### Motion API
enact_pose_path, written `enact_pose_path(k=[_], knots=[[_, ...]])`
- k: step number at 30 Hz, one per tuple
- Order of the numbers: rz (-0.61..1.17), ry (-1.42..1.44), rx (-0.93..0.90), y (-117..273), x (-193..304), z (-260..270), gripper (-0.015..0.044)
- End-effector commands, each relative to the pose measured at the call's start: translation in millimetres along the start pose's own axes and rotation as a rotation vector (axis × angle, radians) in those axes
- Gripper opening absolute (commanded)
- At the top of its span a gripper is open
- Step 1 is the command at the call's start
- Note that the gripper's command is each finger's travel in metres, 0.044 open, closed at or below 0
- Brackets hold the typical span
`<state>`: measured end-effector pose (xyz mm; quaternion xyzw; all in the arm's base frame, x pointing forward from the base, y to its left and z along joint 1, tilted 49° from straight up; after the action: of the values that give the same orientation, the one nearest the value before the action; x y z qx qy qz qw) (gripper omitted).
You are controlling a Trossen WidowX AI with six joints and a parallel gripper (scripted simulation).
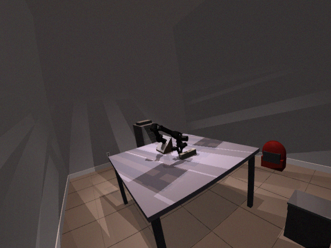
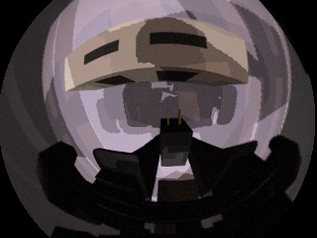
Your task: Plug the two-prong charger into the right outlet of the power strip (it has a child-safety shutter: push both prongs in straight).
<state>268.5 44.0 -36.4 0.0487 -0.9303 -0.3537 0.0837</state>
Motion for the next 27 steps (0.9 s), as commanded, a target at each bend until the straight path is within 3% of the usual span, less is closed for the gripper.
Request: enact_pose_path(k=[1, 27], knots=[[-0.002, -0.013, 0.003, 0.2, -5.5, -0.6, 0.0000], [-0.002, -0.040, 0.001, -0.4, -23.7, -1.3, 0.0000]])
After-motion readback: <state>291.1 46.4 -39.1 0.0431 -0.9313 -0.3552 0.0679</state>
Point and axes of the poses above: the point midway between the two fingers, 35 mm back from their tips, its own y axis back along the fingers, its own z axis across the jaws, x = y × z, the point moved 5 cm from there along y, back along the fingers, and after that the axes turned 4 degrees about y, right-handed, at the moved point
